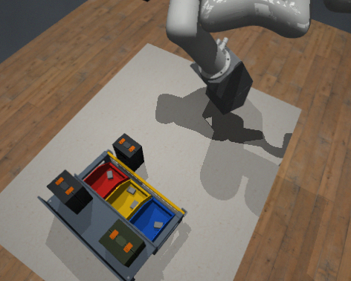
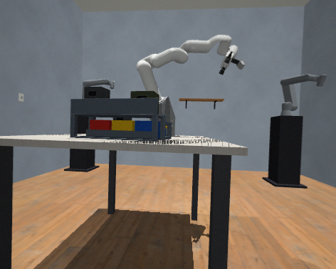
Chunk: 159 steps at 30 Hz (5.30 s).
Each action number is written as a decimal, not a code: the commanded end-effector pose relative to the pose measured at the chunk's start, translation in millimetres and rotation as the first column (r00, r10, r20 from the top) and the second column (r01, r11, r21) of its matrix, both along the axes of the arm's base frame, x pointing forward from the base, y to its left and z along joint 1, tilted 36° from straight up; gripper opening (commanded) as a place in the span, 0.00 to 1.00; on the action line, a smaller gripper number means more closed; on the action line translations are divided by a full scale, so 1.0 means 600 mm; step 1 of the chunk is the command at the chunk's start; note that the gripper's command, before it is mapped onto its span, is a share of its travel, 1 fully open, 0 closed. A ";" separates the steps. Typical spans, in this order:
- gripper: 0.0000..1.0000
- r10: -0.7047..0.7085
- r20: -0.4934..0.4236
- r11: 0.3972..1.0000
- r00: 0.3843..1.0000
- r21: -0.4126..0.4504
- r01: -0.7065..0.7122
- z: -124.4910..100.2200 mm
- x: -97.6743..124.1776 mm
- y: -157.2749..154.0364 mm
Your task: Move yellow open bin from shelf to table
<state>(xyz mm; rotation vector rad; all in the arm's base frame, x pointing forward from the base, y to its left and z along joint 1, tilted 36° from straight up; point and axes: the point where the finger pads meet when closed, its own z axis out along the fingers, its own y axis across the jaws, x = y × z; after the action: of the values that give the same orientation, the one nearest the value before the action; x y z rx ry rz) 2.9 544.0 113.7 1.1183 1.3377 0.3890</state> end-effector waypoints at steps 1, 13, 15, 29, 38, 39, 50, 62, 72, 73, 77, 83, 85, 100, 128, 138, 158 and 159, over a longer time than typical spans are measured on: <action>1.00 0.162 -0.012 0.966 0.987 0.208 -0.156 0.003 -0.001 0.000; 1.00 0.162 -0.012 0.966 0.987 0.208 -0.156 0.003 -0.001 0.000; 1.00 0.162 -0.012 0.966 0.987 0.208 -0.156 0.003 -0.001 0.000; 1.00 0.162 -0.012 0.966 0.987 0.208 -0.156 0.003 -0.001 0.000; 1.00 0.162 -0.012 0.966 0.987 0.208 -0.156 0.003 -0.001 0.000; 1.00 0.162 -0.012 0.966 0.987 0.208 -0.156 0.003 -0.001 0.000; 1.00 0.162 -0.012 0.966 0.987 0.208 -0.156 0.003 -0.001 0.000; 1.00 0.162 -0.012 0.966 0.987 0.208 -0.156 0.003 -0.001 0.000; 1.00 0.162 -0.012 0.966 0.987 0.208 -0.156 0.003 -0.001 0.000; 1.00 0.162 -0.012 0.966 0.987 0.208 -0.156 0.003 -0.001 0.000; 1.00 0.098 -0.012 0.987 0.995 0.127 -0.095 0.003 -0.001 0.000; 1.00 0.162 -0.012 0.966 0.987 0.208 -0.156 0.003 -0.001 0.000; 1.00 0.162 -0.012 0.966 0.987 0.208 -0.156 0.003 -0.001 0.000; 1.00 0.162 -0.012 0.966 0.987 0.208 -0.156 0.003 -0.001 0.000; 1.00 0.073 -0.109 0.994 0.991 -0.078 -0.082 0.011 0.027 -0.039; 1.00 0.115 -0.183 0.982 0.976 -0.127 -0.140 0.017 0.046 -0.066; 1.00 0.090 -0.348 0.930 0.933 -0.306 -0.203 0.031 0.092 -0.138; 1.00 0.090 -0.348 0.930 0.933 -0.306 -0.203 0.031 0.092 -0.138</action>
<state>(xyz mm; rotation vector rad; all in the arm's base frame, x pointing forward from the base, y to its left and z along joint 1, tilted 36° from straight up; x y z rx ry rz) 58.9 459.9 130.9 0.8131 1.7147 0.0675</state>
